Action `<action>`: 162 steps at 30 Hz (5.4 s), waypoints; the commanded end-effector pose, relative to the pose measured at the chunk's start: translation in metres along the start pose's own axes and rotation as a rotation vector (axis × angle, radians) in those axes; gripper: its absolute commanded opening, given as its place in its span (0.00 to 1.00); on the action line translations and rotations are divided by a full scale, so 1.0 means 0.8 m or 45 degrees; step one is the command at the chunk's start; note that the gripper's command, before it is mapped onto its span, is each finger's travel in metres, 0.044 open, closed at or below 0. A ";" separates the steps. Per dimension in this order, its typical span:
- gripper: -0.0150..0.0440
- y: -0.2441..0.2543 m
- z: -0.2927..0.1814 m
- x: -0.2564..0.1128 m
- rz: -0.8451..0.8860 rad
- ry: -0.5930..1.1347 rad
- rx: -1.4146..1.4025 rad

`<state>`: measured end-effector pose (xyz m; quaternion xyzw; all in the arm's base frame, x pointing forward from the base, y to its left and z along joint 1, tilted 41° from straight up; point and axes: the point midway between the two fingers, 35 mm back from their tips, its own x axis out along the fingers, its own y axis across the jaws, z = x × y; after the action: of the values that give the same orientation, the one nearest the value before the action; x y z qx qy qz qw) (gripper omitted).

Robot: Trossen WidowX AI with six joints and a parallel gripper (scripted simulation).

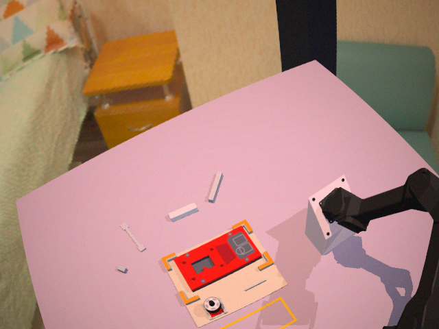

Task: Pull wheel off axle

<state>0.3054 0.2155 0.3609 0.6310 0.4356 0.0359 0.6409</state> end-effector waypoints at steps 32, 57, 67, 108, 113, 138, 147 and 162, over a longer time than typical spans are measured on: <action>0.76 -0.375 0.352 0.063 -0.762 0.105 1.140; 0.67 -0.410 0.331 0.145 -0.771 0.112 1.132; 0.56 -0.410 0.331 0.145 -0.771 0.112 1.132; 0.25 -0.403 0.337 0.132 -0.768 0.110 1.135; 0.25 -0.402 0.337 0.131 -0.767 0.109 1.135; 0.25 -0.397 0.341 0.122 -0.765 0.108 1.137; 0.25 -0.396 0.342 0.119 -0.764 0.108 1.138; 0.25 -0.393 0.344 0.114 -0.763 0.107 1.139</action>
<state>0.3691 -0.0064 0.0009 0.6893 0.5946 -0.3123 0.2716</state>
